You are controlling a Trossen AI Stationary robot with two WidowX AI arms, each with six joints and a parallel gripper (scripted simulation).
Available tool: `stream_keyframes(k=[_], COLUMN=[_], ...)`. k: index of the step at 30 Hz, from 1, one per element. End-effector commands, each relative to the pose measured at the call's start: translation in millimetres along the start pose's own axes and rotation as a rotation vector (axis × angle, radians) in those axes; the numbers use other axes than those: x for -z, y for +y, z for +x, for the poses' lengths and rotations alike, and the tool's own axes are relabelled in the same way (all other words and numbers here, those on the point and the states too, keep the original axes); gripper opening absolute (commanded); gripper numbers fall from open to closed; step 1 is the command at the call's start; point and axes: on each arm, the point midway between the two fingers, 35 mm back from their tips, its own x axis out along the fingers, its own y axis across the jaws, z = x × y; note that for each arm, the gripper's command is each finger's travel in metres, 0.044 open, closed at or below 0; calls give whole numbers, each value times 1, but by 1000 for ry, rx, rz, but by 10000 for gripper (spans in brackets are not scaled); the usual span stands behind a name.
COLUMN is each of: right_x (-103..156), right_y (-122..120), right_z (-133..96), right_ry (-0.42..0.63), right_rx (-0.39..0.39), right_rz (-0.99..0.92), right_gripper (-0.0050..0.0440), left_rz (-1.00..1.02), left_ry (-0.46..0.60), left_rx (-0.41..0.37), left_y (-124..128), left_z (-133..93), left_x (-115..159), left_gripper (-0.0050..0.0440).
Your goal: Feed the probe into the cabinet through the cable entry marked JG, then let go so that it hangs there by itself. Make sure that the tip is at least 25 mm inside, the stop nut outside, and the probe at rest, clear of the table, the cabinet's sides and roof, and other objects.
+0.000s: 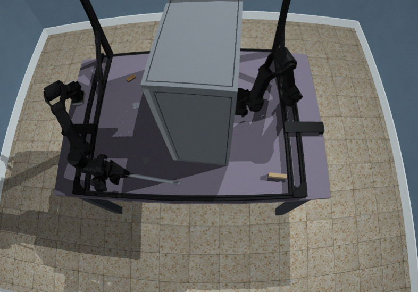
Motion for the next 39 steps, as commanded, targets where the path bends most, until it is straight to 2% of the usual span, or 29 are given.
stream_keyframes(k=[1, 11, 13, 14, 15, 20, 28, 30, 31, 32, 39], right_x=[0, 0, 0, 0, 0, 0, 0, 0, 0, 0, 0], right_y=[1, 1, 1, 1, 1, 1, 1, 1, 1, 1, 1], right_z=[0, 0, 0, 0, 0, 0, 0, 0, 0, 0, 0], right_ry=[-2, -2, -2, -2, -2, -2, -2, -2, -2, -2, -2], right_rx=[-1, -1, -1, -1, -1, -1, -1, -1, -1, -1, -1], right_rz=[1, 1, 1, 1, 1, 1, 1, 1, 1, 1, 1], right_gripper=[0, 0, 0, 0, 0, 0, 0, 0, 0, 0, 0], left_rz=[35, 29, 29, 5, 29, 23, 17, 17, -7, 17, 10], left_ry=[-28, 55, 55, 108, 79, 127, 198, 198, 250, 221, 287], left_rx=[0, -1, -1, 2, -1, 1, 5, 5, 9, 7, 13], left_y=[7, 8, 8, 7, 7, 2, -12, -12, -16, -20, -41], left_z=[8, 10, 10, 8, 6, -5, -34, -34, -40, -48, -90], left_x=[-38, -81, -81, -76, -97, -120, -155, -155, -149, -168, -191], left_gripper=[440, 440, 440, 440, 440, 440, 440, 440, 440, 440, 440])
